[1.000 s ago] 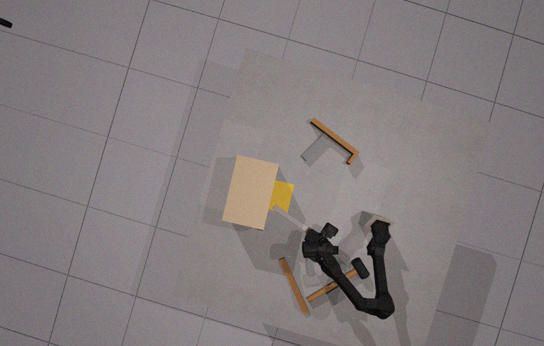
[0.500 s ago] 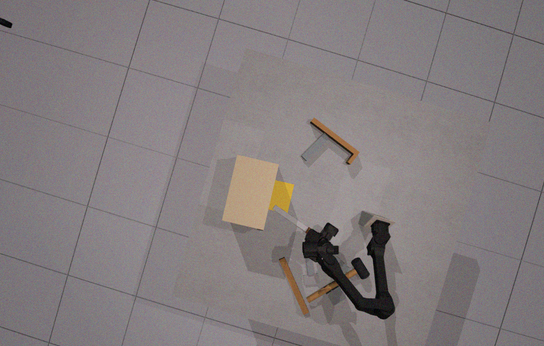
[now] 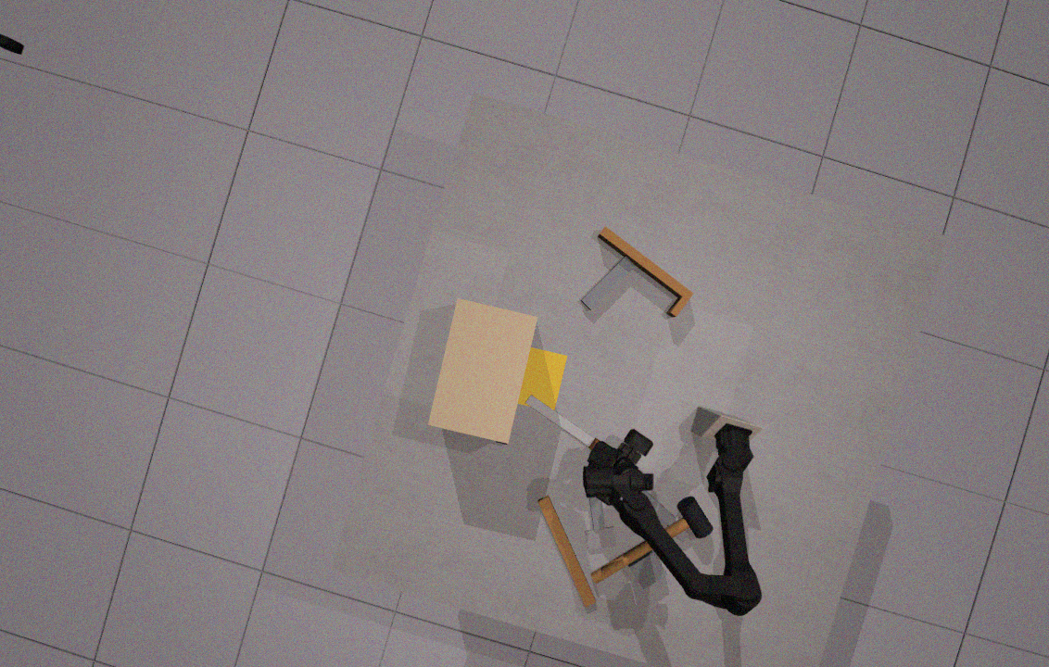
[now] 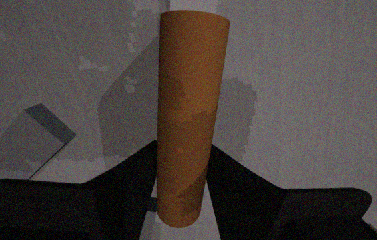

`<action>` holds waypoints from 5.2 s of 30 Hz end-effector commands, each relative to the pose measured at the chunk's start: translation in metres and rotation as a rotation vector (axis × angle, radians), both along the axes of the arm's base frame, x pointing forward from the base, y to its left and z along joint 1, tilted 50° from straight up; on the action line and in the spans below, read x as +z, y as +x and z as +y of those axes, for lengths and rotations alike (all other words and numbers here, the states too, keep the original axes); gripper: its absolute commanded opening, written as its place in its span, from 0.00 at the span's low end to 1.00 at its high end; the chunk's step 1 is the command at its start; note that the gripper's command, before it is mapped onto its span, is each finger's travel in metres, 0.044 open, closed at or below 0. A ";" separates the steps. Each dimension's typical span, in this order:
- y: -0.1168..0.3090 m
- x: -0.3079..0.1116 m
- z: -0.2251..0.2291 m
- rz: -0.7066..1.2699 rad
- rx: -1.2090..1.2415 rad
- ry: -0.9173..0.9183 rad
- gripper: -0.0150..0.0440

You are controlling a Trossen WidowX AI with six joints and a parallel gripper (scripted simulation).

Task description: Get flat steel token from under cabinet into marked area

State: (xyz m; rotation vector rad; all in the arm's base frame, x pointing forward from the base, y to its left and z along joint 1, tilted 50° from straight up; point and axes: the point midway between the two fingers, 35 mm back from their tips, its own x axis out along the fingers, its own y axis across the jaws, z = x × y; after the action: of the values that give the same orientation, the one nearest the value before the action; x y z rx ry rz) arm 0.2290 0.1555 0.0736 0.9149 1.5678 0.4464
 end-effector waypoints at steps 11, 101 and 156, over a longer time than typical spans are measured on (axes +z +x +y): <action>0.013 -0.002 -0.002 -0.012 0.009 0.002 0.25; 0.114 -0.020 -0.021 -0.023 0.016 0.002 0.25; 0.161 -0.033 -0.032 -0.025 0.016 0.002 0.25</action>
State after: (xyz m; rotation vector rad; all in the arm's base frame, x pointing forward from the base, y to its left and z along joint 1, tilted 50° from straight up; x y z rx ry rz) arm 0.3873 0.1262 0.0443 0.8989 1.5577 0.4667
